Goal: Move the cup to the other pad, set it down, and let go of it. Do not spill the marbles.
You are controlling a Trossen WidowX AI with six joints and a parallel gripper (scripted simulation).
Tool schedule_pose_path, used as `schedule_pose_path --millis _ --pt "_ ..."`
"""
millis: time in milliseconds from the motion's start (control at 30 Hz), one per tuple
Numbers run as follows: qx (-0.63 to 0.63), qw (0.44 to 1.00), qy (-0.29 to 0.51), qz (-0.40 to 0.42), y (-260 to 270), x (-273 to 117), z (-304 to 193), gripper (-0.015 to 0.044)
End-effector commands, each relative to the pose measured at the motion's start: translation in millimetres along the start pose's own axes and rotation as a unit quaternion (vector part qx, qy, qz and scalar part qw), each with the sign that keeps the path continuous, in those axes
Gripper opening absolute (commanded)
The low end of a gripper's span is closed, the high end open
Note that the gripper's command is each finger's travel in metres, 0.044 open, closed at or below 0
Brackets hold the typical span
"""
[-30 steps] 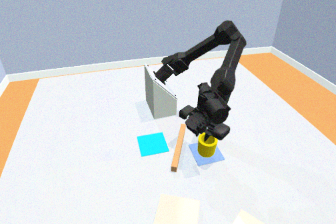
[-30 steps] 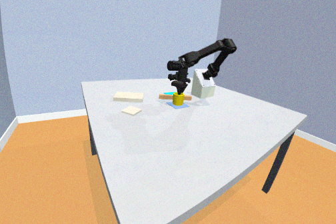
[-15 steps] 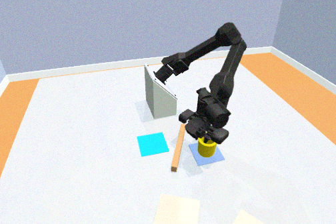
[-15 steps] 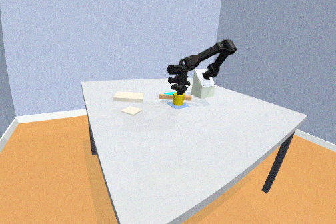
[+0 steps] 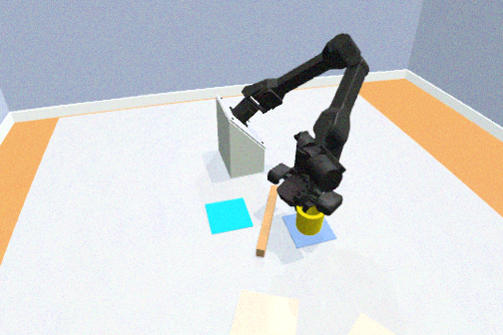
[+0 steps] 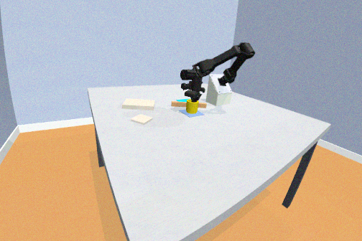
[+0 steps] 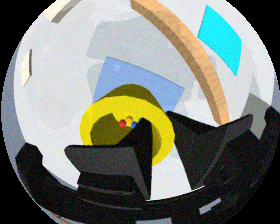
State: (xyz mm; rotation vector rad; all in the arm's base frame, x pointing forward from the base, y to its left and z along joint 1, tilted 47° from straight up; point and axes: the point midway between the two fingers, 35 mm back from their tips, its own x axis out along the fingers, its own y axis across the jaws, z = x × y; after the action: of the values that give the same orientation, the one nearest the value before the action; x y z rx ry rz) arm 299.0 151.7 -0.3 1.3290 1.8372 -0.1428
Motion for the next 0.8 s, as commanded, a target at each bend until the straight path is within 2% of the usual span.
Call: schedule_pose_path --millis 0,233,767 --pt "-0.001 1.000 0.000 0.000 0 0 0 0.0053" --pt "-0.001 1.000 0.000 0.000 0 0 0 0.0000" --pt "0.002 1.000 0.001 -0.001 -1 -49 2 0.0000"
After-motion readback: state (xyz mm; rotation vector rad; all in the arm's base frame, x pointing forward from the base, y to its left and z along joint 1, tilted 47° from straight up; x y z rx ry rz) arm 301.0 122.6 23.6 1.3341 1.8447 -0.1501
